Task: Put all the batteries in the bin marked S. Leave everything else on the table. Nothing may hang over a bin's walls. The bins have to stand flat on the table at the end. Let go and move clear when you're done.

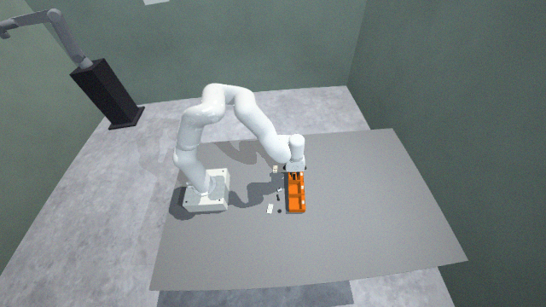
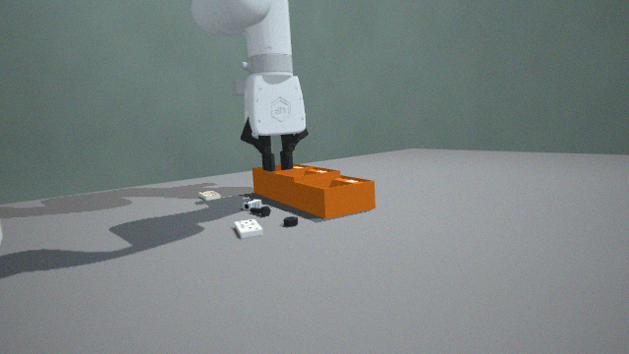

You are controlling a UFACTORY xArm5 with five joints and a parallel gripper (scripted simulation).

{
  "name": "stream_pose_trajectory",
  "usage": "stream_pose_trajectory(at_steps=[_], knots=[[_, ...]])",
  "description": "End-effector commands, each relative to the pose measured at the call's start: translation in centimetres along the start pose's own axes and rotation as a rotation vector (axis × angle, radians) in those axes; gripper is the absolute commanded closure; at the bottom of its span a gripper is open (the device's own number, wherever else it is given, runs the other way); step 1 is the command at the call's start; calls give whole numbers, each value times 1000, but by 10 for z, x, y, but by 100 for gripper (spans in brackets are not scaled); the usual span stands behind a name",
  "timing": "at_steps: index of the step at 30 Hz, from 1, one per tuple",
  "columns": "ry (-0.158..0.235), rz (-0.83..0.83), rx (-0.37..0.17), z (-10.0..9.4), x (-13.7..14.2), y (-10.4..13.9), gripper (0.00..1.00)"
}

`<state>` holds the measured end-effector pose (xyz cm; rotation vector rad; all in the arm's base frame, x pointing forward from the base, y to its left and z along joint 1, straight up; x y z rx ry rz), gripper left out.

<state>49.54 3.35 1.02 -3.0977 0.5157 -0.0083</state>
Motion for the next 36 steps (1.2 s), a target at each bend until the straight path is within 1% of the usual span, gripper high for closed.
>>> stream_pose_trajectory(at_steps=[1,4,9,17,18,27,29,36], knots=[[4,0,2,-7,1,-1,71],[4,0,2,-11,1,-1,71],[4,0,2,-34,1,-1,71],[4,0,2,-34,1,0,71],[4,0,2,-38,1,0,0],[4,0,2,-74,1,0,0],[4,0,2,-74,1,0,0],[4,0,2,-102,1,0,0]])
Point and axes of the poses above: the point where the finger pads meet when closed, its own z axis out along the fingers, its own x axis across the jaws, y = z × x, the point moved 4 cm from there along -z, back along the fingers, and after that the axes turned 11 degrees about z, right-handed, at the moved point
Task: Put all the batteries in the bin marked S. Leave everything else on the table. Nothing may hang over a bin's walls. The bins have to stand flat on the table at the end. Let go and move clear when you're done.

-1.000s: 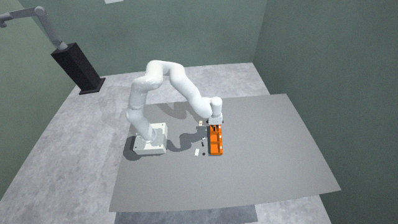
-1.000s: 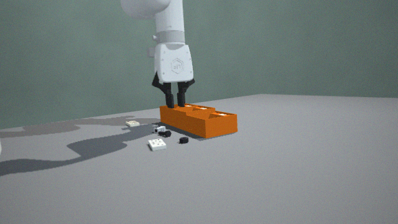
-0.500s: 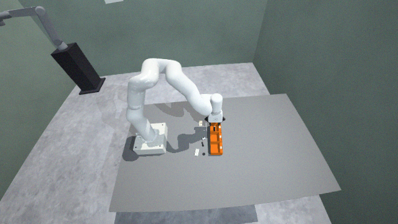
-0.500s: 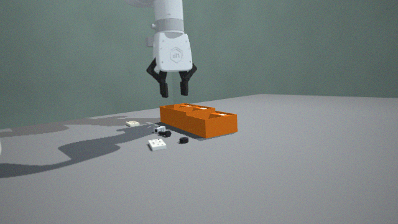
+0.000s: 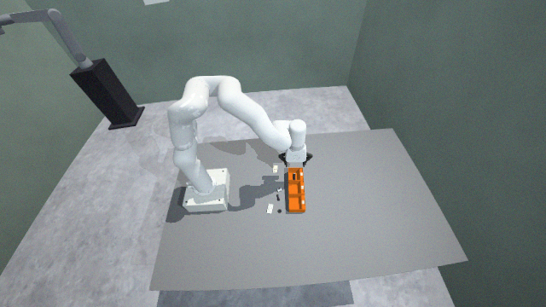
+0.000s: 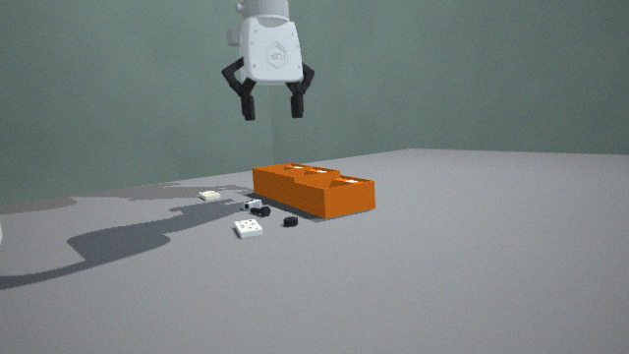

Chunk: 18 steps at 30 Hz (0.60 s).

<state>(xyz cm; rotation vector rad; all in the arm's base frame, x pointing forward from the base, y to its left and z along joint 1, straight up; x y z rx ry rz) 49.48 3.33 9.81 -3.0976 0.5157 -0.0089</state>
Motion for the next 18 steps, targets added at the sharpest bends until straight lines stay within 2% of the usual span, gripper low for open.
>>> stream_pose_trajectory(at_steps=[1,18], knots=[[4,0,2,-18,1,0,0],[4,0,2,-78,1,0,0]])
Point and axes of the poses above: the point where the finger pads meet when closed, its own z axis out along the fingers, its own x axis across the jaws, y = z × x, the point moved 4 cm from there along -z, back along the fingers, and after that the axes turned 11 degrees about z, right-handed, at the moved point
